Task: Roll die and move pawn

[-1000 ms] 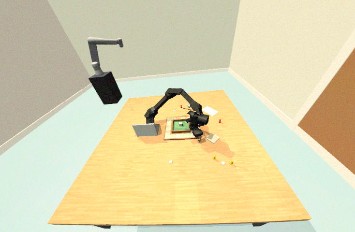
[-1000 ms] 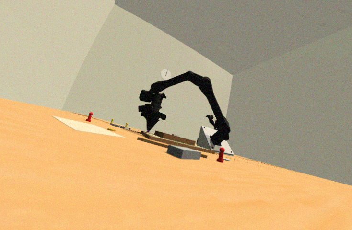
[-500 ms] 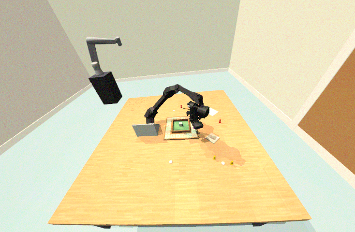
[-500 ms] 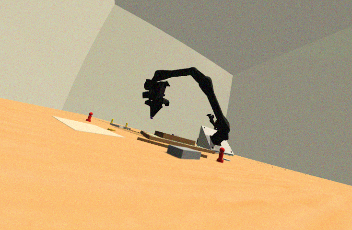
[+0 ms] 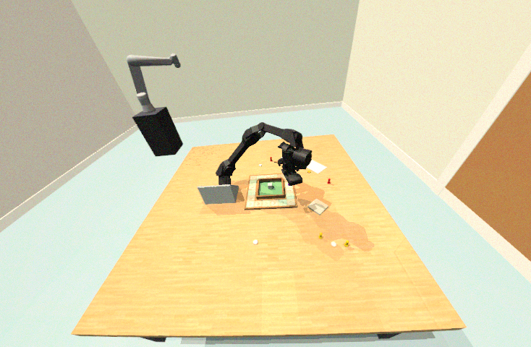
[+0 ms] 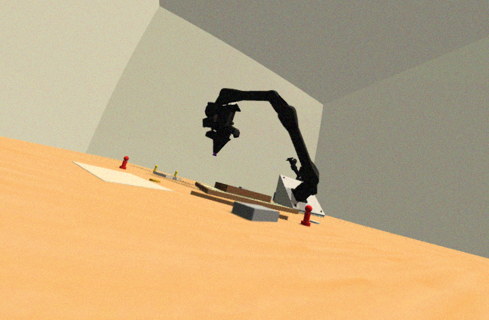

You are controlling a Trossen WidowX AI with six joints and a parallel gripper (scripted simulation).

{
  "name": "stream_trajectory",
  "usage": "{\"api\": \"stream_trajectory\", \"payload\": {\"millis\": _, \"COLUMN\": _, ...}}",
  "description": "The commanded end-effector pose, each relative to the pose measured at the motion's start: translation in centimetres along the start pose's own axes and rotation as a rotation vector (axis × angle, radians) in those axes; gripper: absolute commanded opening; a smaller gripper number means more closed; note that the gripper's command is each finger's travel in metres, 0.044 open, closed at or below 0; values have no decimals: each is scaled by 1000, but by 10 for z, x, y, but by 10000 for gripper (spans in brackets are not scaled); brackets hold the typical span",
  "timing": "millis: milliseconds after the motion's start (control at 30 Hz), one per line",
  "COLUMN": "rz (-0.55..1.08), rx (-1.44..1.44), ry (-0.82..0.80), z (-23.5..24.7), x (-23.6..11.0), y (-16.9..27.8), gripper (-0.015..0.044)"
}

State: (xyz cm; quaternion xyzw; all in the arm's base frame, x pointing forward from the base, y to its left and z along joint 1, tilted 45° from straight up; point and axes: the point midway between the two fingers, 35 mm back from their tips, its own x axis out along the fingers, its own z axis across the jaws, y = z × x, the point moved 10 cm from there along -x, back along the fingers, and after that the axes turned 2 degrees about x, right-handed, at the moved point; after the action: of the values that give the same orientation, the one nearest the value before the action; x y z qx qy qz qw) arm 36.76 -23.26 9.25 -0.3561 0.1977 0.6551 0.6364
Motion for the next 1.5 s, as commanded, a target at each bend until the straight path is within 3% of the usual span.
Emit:
{"api": "stream_trajectory", "payload": {"millis": 0, "rz": 4, "rx": -19, "ry": 5, "z": 27, "x": 9, "y": -16, "gripper": 0}}
{"api": "stream_trajectory", "payload": {"millis": 700, "rz": 15, "rx": -70, "ry": -14, "z": 158, "x": 69, "y": -45, "gripper": 0}}
{"api": "stream_trajectory", "payload": {"millis": 1467, "rz": 14, "rx": -71, "ry": -17, "z": 163, "x": 110, "y": -44, "gripper": 0}}
